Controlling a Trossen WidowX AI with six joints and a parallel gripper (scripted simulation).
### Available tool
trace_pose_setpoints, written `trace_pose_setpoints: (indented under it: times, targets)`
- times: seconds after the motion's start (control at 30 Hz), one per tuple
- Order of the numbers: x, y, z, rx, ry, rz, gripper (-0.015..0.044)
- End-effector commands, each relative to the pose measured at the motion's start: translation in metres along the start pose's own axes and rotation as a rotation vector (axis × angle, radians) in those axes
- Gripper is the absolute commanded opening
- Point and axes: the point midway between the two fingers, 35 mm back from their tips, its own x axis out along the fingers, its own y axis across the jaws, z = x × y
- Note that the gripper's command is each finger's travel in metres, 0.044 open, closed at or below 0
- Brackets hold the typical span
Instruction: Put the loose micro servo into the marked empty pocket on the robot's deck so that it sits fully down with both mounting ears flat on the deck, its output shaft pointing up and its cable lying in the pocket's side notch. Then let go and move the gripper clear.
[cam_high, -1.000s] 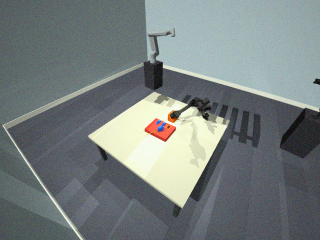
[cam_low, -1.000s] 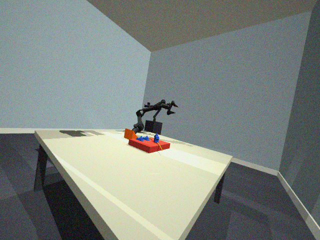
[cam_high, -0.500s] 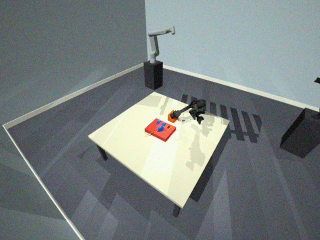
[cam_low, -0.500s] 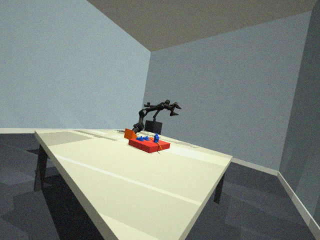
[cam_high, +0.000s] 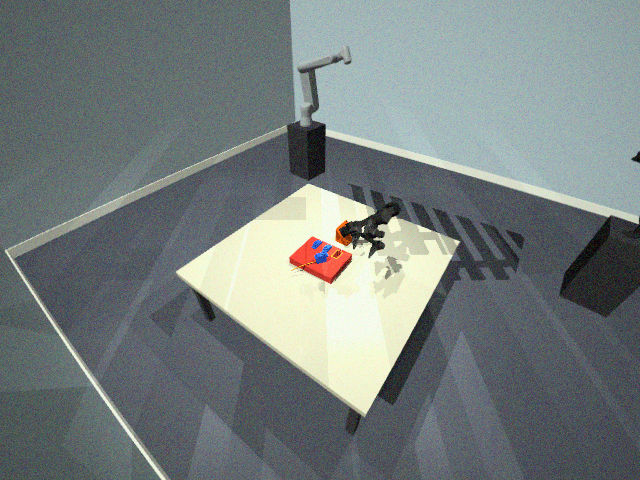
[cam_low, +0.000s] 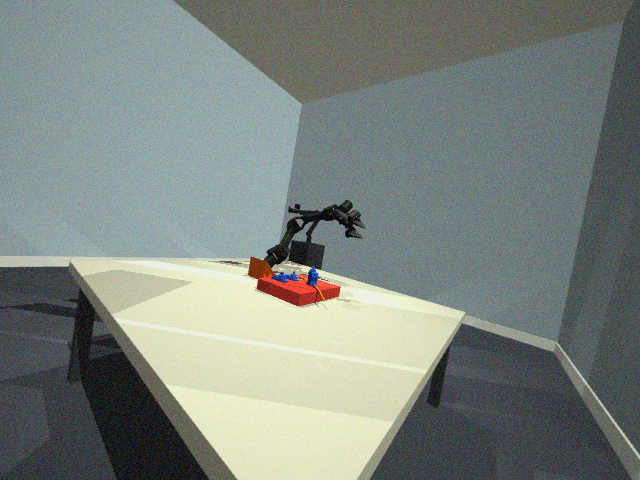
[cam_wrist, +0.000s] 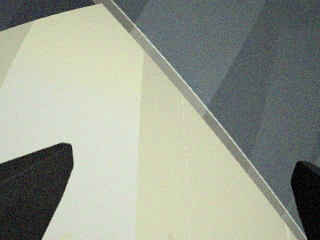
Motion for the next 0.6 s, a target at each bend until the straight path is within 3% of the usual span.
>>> trace_pose_setpoints:
  times: [0.0, 0.57]
  targets:
    - [0.009, -0.020, -0.021, 0.075, 0.076, -0.030, 0.0440]
    - [0.035, -0.082, -0.140, 0.440, 0.492, -0.092, 0.0440]
